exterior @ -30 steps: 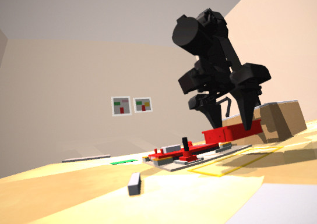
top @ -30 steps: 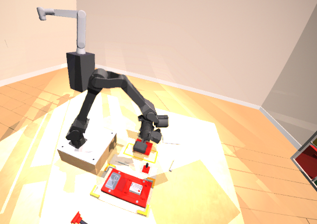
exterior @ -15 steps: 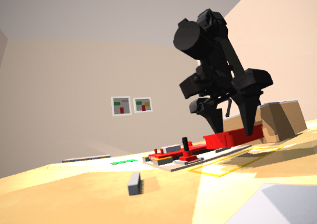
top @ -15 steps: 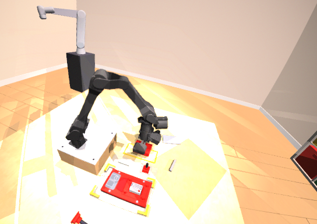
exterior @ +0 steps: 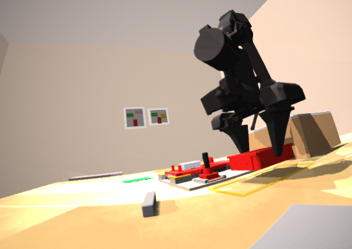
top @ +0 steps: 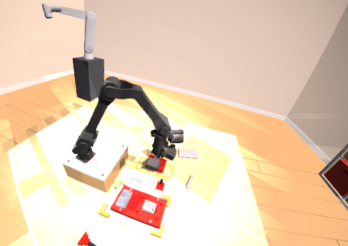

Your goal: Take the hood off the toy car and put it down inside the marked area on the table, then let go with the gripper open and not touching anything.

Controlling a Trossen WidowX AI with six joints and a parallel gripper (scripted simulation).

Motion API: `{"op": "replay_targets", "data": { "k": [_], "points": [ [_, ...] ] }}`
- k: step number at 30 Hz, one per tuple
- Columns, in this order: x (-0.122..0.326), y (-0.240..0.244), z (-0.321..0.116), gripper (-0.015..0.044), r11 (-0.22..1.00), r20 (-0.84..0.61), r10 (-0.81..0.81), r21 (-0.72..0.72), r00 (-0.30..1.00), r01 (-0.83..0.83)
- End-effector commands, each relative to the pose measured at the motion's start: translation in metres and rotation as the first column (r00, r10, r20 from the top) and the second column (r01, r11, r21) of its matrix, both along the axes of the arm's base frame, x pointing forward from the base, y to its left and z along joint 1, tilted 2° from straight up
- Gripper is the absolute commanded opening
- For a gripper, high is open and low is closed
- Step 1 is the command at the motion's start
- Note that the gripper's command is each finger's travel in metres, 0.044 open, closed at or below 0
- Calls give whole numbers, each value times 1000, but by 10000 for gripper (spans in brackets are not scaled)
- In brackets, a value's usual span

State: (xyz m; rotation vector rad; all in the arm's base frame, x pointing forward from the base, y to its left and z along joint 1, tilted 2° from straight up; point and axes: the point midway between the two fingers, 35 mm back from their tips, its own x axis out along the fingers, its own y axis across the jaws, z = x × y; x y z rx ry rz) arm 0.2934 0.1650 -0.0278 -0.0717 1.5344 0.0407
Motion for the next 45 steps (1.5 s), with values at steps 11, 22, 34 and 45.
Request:
{"op": "replay_targets", "data": {
  "k": [11,22,34,45],
  "points": [
    [-1,-1,-6,0,1000,-6,2,-2,1000,-2],
    [-1,-1,-12,0,1000,-6,2,-2,1000,-2],
    [-1,-1,-18,0,1000,-6,2,-2,1000,-2],
    [-1,-1,-23,0,1000,-6,2,-2,1000,-2]
  ]
}}
